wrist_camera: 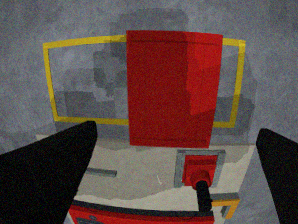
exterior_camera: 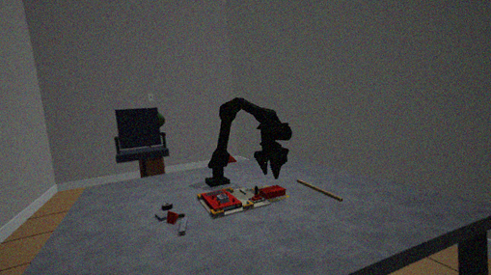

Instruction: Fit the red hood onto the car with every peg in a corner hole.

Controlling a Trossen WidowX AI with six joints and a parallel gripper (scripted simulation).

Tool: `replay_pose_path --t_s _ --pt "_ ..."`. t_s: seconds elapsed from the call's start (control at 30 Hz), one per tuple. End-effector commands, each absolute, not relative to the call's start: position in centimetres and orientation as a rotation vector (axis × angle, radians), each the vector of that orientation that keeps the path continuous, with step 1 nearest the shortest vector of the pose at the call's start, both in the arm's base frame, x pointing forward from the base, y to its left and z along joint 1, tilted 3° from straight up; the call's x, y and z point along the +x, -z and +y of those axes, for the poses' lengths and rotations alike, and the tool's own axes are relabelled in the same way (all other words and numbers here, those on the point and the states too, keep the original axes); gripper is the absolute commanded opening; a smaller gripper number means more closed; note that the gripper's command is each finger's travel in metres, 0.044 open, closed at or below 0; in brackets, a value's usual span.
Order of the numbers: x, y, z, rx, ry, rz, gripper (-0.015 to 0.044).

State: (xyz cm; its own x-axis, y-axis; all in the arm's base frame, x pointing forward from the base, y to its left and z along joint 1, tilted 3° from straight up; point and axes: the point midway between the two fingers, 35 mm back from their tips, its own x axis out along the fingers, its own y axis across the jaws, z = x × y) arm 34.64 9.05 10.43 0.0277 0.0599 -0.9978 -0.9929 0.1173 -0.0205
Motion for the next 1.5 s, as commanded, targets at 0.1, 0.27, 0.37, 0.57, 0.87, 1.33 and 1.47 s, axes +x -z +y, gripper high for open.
replay_pose_path --t_s 0.1,0.27,0.37,0.57,0.87,1.33,1.47 --pt "34.7 -9.8 9.2 -1.09 -1.142 1.199 0.044" --pt "34.7 -9.5 9.2 -1.09 -1.142 1.199 0.044" --pt "34.7 -9.3 9.2 -1.09 -1.142 1.199 0.044" --pt "34.7 -8.9 9.3 -1.09 -1.142 1.199 0.044" --pt "34.7 -8.3 9.3 -1.09 -1.142 1.199 0.044" --pt "34.7 -7.4 9.4 -1.09 -1.142 1.199 0.044" --pt "34.7 -7.1 9.4 -1.09 -1.142 1.199 0.044"
